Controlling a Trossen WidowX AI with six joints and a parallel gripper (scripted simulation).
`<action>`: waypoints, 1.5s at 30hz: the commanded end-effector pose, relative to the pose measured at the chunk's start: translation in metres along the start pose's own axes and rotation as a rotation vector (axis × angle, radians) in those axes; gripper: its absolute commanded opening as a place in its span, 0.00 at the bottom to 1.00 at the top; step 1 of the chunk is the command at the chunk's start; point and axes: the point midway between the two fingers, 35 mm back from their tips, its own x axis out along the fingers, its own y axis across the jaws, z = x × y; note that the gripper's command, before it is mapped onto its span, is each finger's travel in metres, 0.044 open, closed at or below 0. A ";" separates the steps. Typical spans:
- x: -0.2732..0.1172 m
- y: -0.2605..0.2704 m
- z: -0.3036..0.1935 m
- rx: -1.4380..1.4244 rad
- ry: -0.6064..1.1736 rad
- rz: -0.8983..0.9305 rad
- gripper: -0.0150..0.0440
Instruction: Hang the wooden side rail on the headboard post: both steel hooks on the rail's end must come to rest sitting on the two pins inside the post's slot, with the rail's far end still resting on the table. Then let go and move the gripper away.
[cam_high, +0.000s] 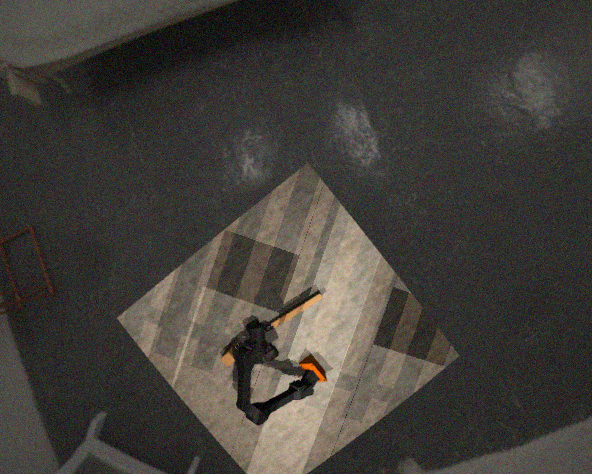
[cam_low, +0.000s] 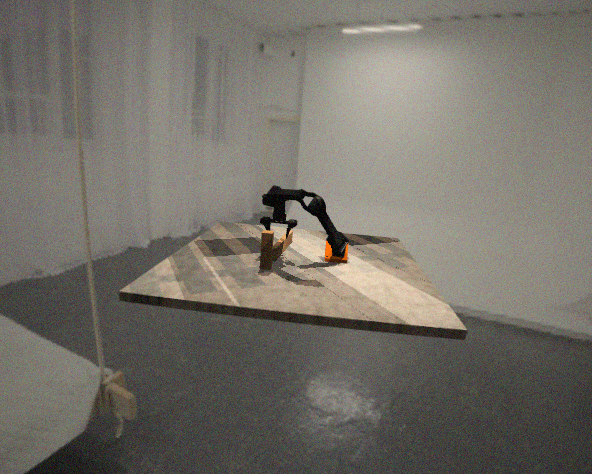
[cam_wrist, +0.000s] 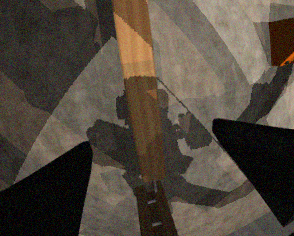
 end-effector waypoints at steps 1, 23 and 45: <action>0.005 0.000 -0.001 0.000 0.000 0.011 1.00; 0.042 0.002 -0.001 -0.008 -0.002 0.012 1.00; 0.077 0.002 -0.002 -0.003 0.002 0.012 1.00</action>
